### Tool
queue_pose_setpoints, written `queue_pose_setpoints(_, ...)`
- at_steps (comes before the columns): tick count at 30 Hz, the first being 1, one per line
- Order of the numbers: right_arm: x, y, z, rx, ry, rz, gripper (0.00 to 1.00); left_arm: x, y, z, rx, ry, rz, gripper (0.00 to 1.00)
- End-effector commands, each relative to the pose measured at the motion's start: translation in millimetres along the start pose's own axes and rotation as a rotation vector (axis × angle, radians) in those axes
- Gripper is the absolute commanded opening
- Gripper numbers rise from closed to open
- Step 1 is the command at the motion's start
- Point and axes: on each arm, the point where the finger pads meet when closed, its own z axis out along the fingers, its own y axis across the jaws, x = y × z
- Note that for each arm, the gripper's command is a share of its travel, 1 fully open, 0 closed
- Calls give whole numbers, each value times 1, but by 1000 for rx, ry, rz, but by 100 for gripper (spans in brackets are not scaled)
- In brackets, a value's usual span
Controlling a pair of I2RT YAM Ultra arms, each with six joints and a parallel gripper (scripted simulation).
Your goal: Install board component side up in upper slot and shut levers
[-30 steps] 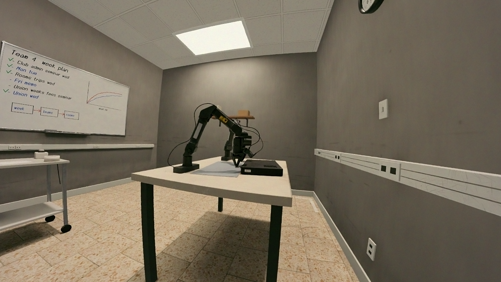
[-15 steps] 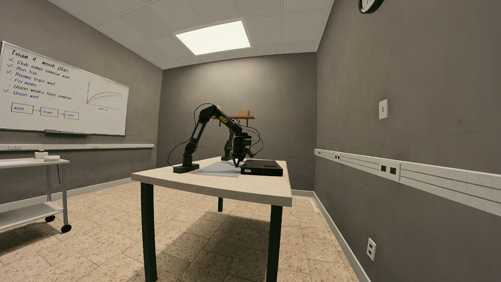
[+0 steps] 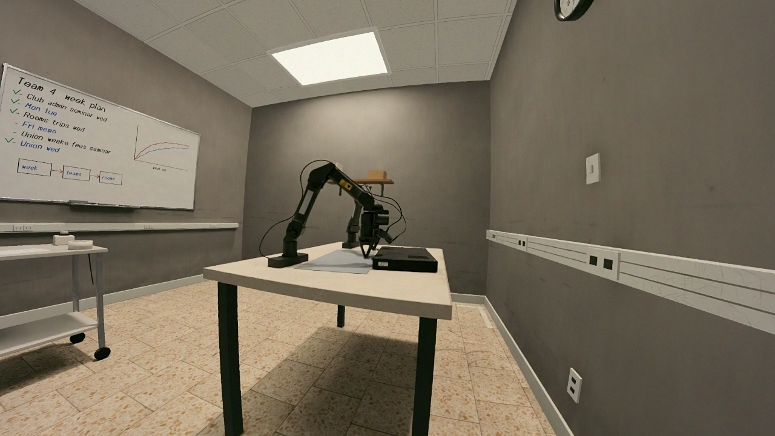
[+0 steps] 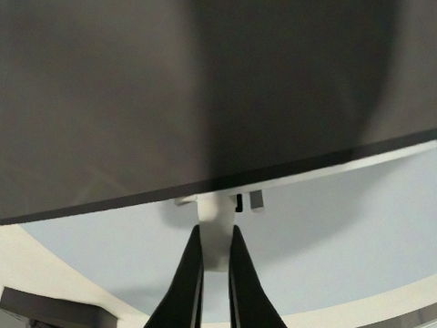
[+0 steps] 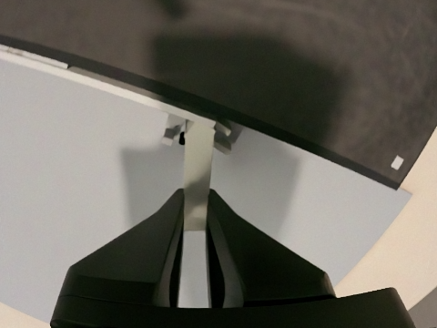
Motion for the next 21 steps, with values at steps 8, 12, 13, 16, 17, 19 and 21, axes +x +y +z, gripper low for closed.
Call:
queue_pose_setpoints(8, -1, 6, -5, 6, -11, 154, 3, -3, -9, -6, -1, -2, -150, 3)
queue_pose_setpoints(12, 2, 8, -5, -2, -6, 170, 3, -4, -8, -6, -1, -2, -169, 3)
queue_pose_setpoints(13, -2, 8, -8, -3, -17, 183, 3, -4, -9, -6, -1, -2, -181, 3)
queue_pose_setpoints(16, -1, 9, -5, -2, -5, 190, 3, -5, -9, -6, -1, -2, -190, 3)
queue_pose_setpoints(17, 0, 8, -5, -2, -4, 191, 3, -5, -9, -6, -1, -1, -206, 3)
queue_pose_setpoints(19, 0, 9, -5, -2, -2, 209, 3, -5, -9, -6, -1, -1, -209, 3)
queue_pose_setpoints(21, 0, 8, -5, -2, -2, 214, 3, -5, -9, -6, -1, -1, -223, 3)
